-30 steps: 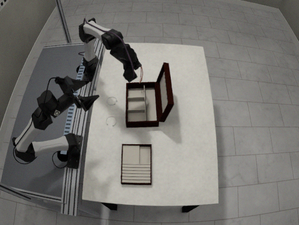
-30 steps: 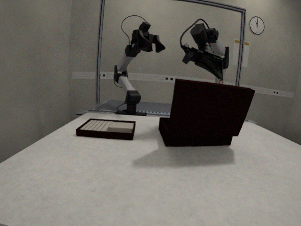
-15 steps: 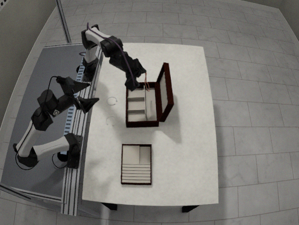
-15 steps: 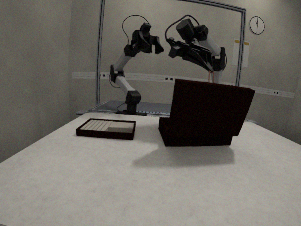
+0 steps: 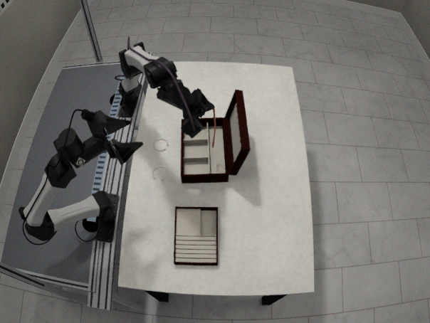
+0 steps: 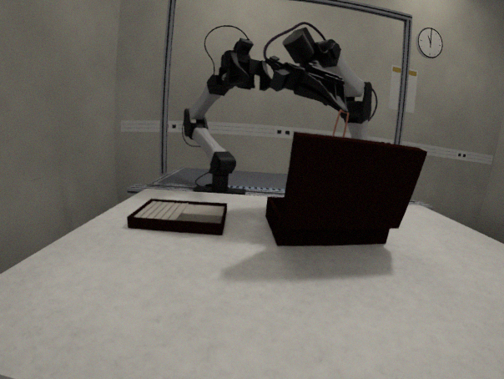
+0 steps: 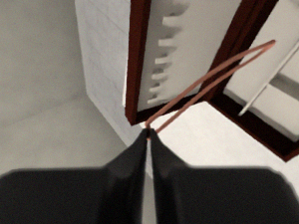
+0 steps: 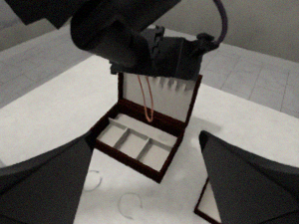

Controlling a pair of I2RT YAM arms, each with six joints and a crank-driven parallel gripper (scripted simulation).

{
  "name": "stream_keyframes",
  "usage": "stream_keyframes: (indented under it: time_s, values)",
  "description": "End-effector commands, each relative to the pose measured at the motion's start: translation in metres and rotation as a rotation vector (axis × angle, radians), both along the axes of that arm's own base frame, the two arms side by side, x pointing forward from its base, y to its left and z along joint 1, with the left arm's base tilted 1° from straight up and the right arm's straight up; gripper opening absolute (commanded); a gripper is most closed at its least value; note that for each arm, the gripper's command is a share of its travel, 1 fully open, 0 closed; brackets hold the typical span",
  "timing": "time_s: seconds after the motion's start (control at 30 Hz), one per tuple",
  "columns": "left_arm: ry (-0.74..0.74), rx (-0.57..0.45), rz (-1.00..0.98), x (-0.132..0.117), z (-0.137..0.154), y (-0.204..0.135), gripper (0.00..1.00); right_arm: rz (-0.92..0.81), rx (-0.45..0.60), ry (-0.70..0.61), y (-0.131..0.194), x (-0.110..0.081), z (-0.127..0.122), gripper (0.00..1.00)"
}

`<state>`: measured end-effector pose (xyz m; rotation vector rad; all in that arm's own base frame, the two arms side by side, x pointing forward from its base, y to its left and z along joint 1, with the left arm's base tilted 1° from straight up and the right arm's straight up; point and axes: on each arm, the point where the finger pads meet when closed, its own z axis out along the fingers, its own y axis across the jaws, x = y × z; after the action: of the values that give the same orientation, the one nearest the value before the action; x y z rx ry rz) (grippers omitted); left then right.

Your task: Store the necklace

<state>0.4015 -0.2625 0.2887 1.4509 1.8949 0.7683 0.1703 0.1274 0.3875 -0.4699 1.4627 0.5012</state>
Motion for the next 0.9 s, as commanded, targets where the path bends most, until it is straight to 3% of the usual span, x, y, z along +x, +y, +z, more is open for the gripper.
stream_keyframes:
  time_s: [0.0, 0.87]
  values:
    - [-0.012, 0.022, -0.003, 0.001, 0.004, -0.007, 0.00, -0.006, 0.004, -0.018, -0.004, -0.003, 0.007, 1.00]
    - [-0.054, -0.012, -0.012, 0.006, 0.013, -0.020, 0.00, -0.002, 0.003, -0.008, -0.001, 0.000, 0.004, 1.00]
